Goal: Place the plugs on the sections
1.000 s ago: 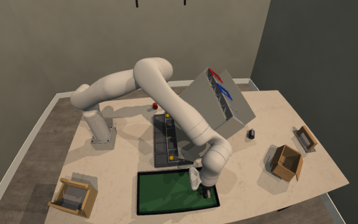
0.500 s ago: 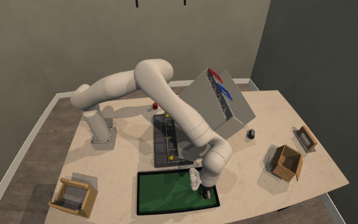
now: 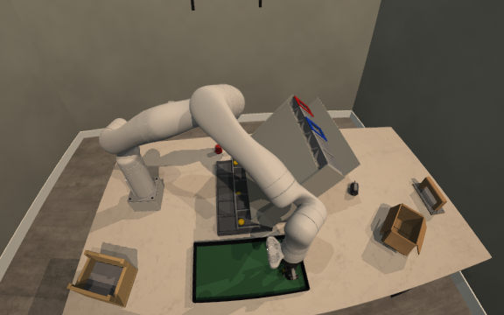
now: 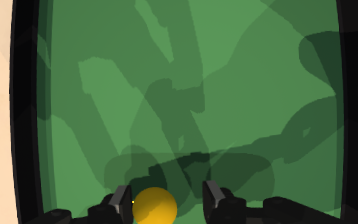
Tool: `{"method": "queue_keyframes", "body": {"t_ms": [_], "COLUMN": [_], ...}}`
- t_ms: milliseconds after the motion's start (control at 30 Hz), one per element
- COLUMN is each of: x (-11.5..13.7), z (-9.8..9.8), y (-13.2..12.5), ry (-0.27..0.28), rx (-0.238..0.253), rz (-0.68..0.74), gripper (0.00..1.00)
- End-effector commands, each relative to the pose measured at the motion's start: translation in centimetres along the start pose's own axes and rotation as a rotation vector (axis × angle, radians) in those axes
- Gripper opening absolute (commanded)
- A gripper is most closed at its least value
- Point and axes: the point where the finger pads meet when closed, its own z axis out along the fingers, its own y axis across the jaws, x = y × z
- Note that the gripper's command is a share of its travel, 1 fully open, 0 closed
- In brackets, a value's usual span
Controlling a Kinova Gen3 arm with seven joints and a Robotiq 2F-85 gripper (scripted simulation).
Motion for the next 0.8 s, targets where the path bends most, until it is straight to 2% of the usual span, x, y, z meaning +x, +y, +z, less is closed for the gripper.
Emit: {"method": "queue_keyframes", "body": {"t_ms": [0, 500, 533, 767], "x": [-0.24, -0.24, -0.19, -0.19], "z": [0.34, 0.34, 0.25, 0.25], "y": [-0.13, -0.13, -0.07, -0.07], "ry": [-0.002, -0.002, 0.000, 0.000], "rx": [0.001, 0.001, 0.002, 0.002], "rz": [0.000, 0.000, -0.003, -0.003], "gripper": [0.50, 0.50, 0.00, 0.00]}}
